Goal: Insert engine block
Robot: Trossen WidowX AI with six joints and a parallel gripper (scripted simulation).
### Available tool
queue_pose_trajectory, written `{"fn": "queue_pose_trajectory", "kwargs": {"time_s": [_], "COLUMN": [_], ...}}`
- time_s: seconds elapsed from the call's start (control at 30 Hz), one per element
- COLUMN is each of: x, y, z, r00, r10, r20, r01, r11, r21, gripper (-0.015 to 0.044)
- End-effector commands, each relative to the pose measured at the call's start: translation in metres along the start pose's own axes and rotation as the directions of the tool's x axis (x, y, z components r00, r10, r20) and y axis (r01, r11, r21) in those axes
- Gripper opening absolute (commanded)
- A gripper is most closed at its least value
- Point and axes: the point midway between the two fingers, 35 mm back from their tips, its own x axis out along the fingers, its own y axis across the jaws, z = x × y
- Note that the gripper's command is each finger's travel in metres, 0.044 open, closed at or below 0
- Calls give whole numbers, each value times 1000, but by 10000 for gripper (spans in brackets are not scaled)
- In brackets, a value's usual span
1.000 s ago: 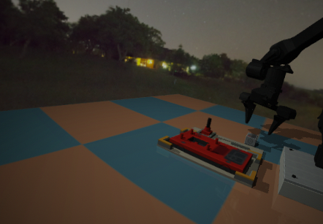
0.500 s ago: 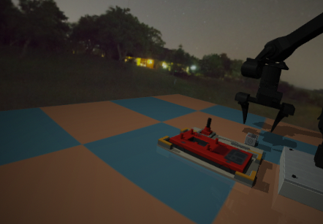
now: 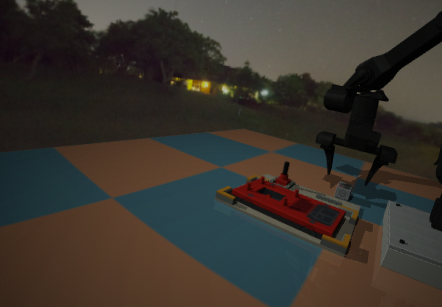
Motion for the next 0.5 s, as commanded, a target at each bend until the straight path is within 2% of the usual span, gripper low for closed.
{"fn": "queue_pose_trajectory", "kwargs": {"time_s": [0.0,0.47], "x": [6,27], "y": [1,1], "z": [0,0], "r00": [1000,1000], "r10": [4,4], "r20": [-2,-2], "r01": [-4,-4], "r11": [1000,1000], "r21": [4,4], "gripper": [440,440]}}
